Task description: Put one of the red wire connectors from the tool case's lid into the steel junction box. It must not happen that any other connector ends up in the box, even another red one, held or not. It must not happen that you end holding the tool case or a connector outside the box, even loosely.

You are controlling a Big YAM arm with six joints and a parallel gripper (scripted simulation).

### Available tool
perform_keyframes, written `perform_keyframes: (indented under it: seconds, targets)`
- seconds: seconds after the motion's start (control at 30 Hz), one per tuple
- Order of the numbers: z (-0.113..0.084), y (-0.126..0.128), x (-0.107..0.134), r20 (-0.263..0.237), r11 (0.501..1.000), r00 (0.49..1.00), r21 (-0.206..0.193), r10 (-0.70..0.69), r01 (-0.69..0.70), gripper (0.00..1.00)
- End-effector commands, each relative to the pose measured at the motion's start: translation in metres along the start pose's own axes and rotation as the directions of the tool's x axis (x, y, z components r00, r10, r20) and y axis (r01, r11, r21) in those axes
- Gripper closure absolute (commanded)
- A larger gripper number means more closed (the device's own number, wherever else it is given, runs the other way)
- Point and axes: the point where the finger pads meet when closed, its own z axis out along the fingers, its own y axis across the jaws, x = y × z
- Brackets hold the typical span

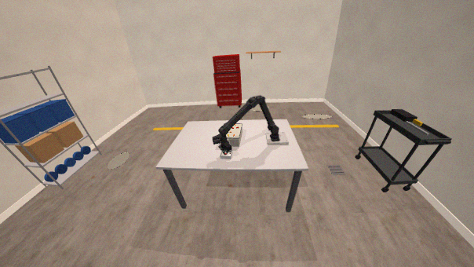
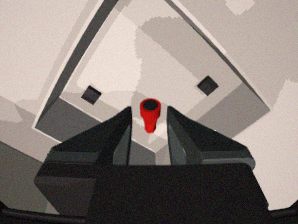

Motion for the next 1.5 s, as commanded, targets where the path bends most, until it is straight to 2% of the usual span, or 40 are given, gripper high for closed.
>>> perform_keyframes:
  seconds: [0.0,1.1,1.2,1.47]
  targets:
    - [0.009,-0.002,0.003,-0.002,1.000,1.000,0.001,-0.004,0.004,0.71]
    - [0.008,-0.003,0.003,-0.002,1.000,1.000,0.003,-0.003,0.003,0.71]
    - [0.001,-0.004,0.004,-0.004,1.000,1.000,0.009,-0.003,0.003,0.71]
    - [-0.036,-0.016,0.006,-0.011,0.999,1.000,0.049,-0.001,0.001,0.71]
